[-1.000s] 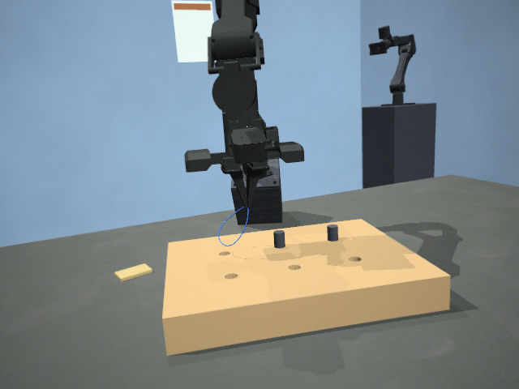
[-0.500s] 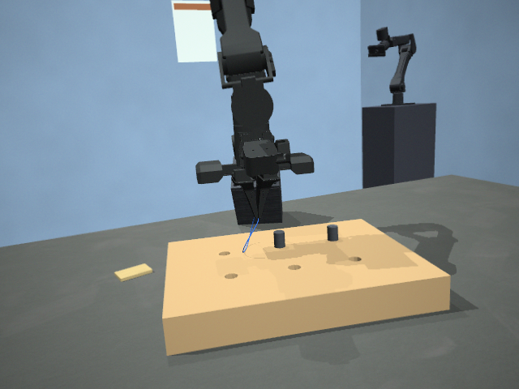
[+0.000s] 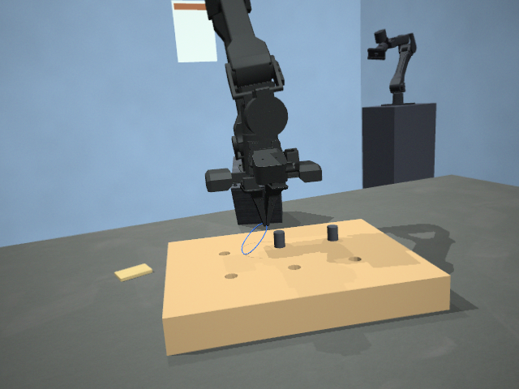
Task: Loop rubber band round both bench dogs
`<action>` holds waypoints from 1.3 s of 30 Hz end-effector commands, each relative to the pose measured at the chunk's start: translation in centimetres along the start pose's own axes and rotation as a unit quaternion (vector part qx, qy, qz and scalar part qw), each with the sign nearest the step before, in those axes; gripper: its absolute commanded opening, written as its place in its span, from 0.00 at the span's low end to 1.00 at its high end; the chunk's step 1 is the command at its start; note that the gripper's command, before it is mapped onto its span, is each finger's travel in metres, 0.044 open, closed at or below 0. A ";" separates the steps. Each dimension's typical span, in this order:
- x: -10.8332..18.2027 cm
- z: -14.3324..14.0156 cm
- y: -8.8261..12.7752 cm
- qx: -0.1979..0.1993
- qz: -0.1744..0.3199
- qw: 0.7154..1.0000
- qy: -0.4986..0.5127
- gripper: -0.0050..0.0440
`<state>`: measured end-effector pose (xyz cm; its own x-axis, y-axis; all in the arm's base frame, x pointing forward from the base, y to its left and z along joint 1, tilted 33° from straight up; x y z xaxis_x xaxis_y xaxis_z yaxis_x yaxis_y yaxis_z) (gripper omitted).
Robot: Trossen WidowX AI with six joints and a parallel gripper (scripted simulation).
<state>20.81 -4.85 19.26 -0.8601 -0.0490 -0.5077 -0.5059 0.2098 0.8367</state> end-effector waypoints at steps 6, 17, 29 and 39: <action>-0.2 1.4 -0.2 -0.001 0.002 1.000 0.000 0.00; -0.4 3.0 -0.1 0.000 0.001 1.000 0.000 0.00; -0.8 4.2 0.1 -0.001 -0.004 1.000 -0.001 0.00; -1.2 5.4 0.3 -0.001 -0.008 1.000 -0.003 0.00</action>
<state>21.74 0.16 18.39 -0.8616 -0.0505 -0.5052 -0.5039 0.2065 0.8387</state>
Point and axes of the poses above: the point midway between the two fingers, 35 mm back from their tips, its own y axis back along the fingers, its own z axis across the jaws, x = y × z, the point moved 6 cm from there along y, back along the fingers, and after that the axes turned 8 degrees about y, right-handed, at the moved point
